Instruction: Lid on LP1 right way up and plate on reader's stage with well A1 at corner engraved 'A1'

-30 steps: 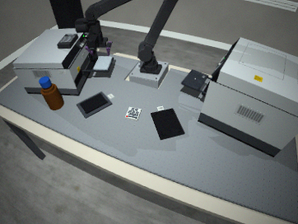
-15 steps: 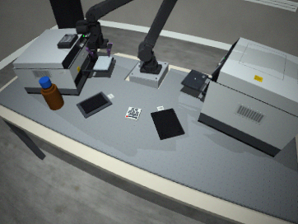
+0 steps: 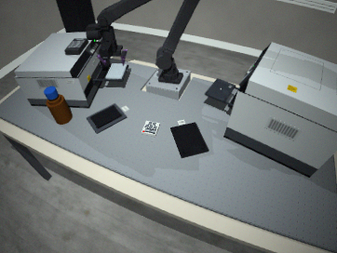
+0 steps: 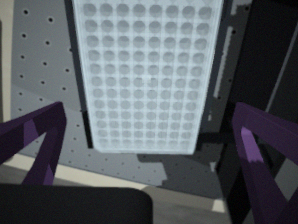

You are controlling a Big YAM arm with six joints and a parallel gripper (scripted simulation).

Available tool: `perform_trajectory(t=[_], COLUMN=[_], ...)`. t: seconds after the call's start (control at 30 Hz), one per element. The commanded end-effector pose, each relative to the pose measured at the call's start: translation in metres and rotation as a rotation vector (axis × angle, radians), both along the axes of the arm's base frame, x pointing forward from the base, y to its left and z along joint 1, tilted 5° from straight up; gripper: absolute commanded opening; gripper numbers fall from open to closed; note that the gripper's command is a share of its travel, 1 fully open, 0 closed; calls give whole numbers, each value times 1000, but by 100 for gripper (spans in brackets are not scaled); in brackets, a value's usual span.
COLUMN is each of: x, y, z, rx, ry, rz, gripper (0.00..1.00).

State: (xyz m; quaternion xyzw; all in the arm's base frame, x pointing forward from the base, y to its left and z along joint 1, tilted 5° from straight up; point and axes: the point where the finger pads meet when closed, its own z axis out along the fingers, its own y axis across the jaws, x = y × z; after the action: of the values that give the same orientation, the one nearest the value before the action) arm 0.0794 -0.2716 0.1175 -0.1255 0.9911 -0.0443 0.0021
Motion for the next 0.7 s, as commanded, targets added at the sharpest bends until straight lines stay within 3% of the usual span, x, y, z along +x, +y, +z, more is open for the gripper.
perform_trajectory(t=[0.0,0.67], x=[-3,-6], y=[-3,-2], z=[-9,-19], rx=[3,-6], ry=[-2,-5], rz=[4,0], gripper=[100,100])
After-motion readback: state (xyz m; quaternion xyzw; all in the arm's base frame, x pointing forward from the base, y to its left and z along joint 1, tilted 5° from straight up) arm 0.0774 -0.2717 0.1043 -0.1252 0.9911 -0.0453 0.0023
